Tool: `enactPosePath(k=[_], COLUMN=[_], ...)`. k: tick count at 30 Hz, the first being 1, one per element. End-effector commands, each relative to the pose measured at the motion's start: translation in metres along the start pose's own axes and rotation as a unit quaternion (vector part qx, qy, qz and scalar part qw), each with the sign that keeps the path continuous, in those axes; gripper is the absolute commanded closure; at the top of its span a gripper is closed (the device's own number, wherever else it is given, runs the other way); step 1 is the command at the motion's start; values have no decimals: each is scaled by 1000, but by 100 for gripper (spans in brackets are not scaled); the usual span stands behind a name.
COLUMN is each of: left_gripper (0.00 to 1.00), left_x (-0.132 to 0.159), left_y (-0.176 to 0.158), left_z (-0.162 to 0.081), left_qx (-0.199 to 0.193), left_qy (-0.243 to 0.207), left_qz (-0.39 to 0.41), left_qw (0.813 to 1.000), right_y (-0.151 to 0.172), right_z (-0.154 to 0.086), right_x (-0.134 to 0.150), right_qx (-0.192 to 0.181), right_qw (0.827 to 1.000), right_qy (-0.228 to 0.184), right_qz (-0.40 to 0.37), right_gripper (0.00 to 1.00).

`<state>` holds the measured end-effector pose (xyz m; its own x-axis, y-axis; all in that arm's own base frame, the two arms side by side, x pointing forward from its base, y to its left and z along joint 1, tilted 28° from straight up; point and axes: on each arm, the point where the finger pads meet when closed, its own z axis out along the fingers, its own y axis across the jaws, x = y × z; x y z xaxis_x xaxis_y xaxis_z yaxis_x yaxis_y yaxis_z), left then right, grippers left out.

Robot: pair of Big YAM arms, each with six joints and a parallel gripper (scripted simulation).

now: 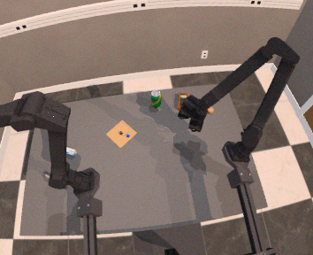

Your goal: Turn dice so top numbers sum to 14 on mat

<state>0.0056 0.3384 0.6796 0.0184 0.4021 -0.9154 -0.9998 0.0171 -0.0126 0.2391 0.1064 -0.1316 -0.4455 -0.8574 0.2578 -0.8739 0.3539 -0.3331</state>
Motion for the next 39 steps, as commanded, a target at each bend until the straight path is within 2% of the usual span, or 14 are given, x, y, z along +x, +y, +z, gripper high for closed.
enactPosePath(k=[1, 6, 7, 10, 13, 19, 21, 25, 32, 39], left_gripper=[0, 0, 0, 0, 0, 0, 0, 0, 0, 0], left_x=[-22, -22, -22, -22, -22, -22, -22, -22, -22, -22], left_y=[2, 2, 2, 2, 2, 2, 2, 2, 2, 2], left_z=[-8, -8, -8, -8, -8, -8, -8, -8, -8, -8], left_qx=[-1, -1, -1, -1, -1, -1, -1, -1, -1, -1], left_qy=[-27, -27, -27, -27, -27, -27, -27, -27, -27, -27], left_qz=[8, 8, 8, 8, 8, 8, 8, 8, 8, 8], left_qw=[1000, 1000, 1000, 1000, 1000, 1000, 1000, 1000, 1000, 1000], right_y=[-9, -10, -4, -4, -4, 3, -9, -4, 3, -8], right_z=[-6, -6, 1, -1, -1, -3, 0, -1, -5, 6], right_x=[-3, -1, 3, 4, 5, 11, 2, 6, 3, 4], right_qx=[8, 10, 2, 3, 3, -5, 6, 2, -2, 7], right_qw=[998, 981, 977, 957, 956, 907, 891, 878, 875, 876], right_qy=[-63, -193, -211, -291, -292, -420, -453, -478, -483, -482], right_qz=[-4, -5, -10, -11, -11, -11, -11, -11, -24, -11], right_gripper=[89, 89, 89, 89, 89, 89, 89, 89, 89, 89])
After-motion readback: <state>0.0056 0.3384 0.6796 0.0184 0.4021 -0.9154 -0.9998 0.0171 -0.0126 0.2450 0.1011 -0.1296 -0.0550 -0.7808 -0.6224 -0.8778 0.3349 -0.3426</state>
